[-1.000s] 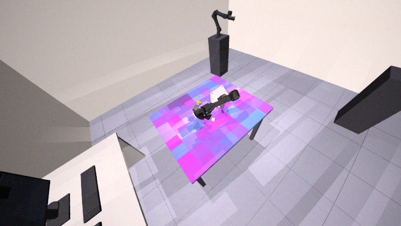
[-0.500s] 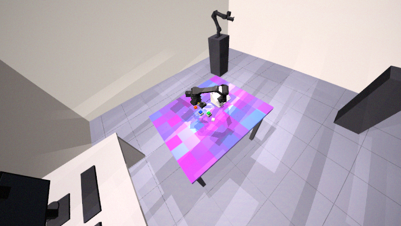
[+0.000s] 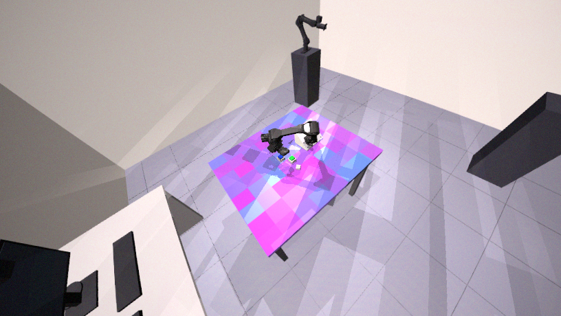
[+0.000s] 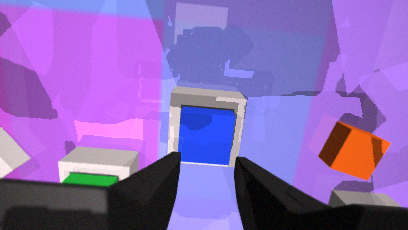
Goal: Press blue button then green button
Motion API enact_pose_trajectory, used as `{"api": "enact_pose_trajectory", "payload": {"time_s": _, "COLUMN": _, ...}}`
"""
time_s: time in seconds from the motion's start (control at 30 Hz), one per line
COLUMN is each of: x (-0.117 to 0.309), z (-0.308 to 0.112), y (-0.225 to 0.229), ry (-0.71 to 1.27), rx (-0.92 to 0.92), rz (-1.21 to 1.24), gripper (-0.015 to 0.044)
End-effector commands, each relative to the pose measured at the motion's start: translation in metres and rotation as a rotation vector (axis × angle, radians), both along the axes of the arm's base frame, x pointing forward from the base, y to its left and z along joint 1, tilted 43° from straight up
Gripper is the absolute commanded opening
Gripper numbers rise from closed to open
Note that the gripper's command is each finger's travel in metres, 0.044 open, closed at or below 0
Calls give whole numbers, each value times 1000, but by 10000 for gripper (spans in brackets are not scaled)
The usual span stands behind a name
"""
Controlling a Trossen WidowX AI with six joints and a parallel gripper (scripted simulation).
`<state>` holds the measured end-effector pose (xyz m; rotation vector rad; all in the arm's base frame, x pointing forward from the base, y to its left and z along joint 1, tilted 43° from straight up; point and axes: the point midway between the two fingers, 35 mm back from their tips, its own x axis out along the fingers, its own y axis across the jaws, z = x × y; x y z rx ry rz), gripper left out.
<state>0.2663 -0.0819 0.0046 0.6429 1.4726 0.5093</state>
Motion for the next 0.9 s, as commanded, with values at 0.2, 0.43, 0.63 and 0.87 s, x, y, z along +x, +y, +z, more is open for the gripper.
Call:
{"api": "enact_pose_trajectory", "payload": {"time_s": 0.2, "x": 0, "z": -1, "y": 2, "ry": -5, "rx": 3, "rz": -9, "gripper": 20}}
{"api": "enact_pose_trajectory", "payload": {"time_s": 0.43, "x": 1, "z": -3, "y": 3, "ry": -5, "rx": 3, "rz": -9, "gripper": 20}}
{"api": "enact_pose_trajectory", "payload": {"time_s": 0.63, "x": 2, "z": -10, "y": 10, "ry": -5, "rx": 3, "rz": -9, "gripper": 20}}
{"api": "enact_pose_trajectory", "payload": {"time_s": 0.87, "x": 2, "z": -19, "y": 18, "ry": -6, "rx": 4, "rz": -9, "gripper": 20}}
